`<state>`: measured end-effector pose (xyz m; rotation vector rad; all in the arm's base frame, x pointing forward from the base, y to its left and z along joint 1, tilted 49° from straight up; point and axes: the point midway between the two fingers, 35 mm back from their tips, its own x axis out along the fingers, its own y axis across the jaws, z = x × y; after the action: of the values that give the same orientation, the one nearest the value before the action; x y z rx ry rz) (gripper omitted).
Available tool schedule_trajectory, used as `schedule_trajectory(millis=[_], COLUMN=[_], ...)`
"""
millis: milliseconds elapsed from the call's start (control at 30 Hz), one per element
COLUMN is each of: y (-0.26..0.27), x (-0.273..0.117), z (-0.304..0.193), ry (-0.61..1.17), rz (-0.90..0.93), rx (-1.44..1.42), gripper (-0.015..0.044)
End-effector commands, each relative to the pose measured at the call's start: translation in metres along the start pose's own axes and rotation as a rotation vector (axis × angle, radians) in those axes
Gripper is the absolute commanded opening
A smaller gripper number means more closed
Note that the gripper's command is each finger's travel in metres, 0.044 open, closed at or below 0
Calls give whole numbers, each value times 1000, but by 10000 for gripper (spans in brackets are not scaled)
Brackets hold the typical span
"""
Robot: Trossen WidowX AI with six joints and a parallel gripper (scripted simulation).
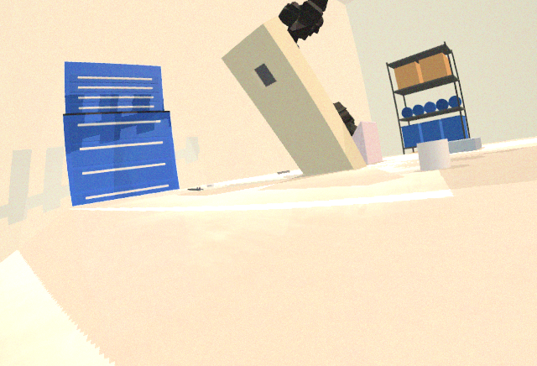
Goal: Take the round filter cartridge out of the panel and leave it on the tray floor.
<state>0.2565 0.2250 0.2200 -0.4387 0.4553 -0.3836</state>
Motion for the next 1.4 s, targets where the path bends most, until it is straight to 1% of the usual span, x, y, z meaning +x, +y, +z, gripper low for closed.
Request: schedule_trajectory(millis=[0, 67, 167, 300, 367, 533, 1367], y=[6, 4, -8, -32, -36, -37, -43], x=[-13, -9, 9, 24, 26, 28, 65], z=[13, 4, -37, -93, -102, -103, -119], ry=[2, 35, 183, 398, 435, 435, 435], rz=[4, -4, -38, -77, -83, -83, -82], rx=[4, -28, -164, -335, -361, -361, -360], gripper=[431, 378, 305, 305, 305, 305, 305])
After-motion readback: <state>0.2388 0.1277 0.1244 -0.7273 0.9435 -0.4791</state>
